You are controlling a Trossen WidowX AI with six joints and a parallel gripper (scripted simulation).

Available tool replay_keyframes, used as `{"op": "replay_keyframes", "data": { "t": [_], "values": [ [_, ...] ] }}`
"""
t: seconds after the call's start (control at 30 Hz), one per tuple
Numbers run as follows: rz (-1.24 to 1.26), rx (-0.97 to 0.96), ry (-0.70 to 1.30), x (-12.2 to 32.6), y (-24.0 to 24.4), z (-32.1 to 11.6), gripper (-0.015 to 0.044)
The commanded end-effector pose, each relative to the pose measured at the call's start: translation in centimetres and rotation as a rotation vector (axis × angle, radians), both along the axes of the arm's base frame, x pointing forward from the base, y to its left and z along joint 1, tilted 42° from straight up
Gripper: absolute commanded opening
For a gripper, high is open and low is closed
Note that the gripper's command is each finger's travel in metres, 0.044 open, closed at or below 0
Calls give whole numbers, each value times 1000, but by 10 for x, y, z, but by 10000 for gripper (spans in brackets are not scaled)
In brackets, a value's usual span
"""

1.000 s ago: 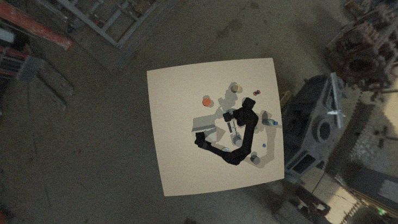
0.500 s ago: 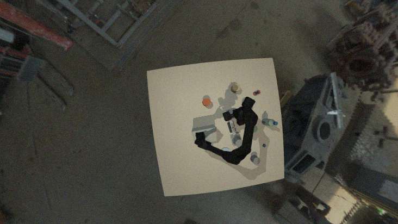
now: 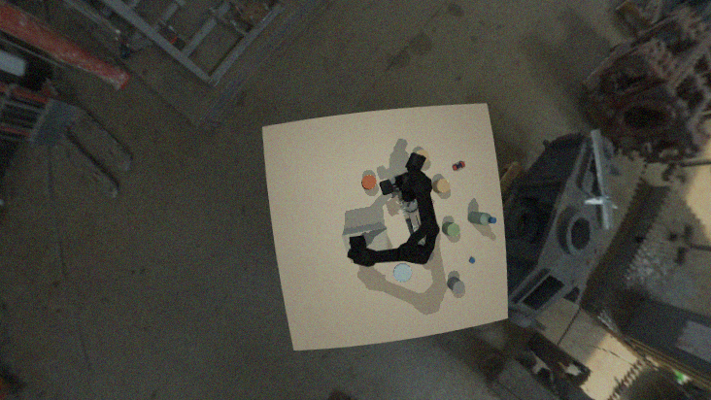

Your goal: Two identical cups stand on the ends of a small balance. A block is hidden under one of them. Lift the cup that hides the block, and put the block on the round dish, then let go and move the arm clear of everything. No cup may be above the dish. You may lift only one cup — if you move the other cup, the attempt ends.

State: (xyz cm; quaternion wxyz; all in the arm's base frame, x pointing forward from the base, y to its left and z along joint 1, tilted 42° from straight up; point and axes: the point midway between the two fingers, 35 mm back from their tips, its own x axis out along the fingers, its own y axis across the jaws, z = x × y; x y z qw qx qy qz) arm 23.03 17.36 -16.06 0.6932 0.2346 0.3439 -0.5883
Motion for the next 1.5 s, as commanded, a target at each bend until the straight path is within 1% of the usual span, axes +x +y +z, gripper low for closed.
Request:
{"op": "replay_keyframes", "data": {
  "t": [0.0,0.3,0.87,1.4,1.43,1.47],
  "values": [
    [-3,5,-3,-5,0,-9,0],
    [-3,3,-3,-2,-25,-37,0],
    [-3,3,-4,-1,-38,-52,0],
    [-10,7,-4,0,-33,-47,420],
    [-9,7,-3,-1,-27,-41,440],
    [-6,7,-3,-2,-17,-30,440]
  ]
}}
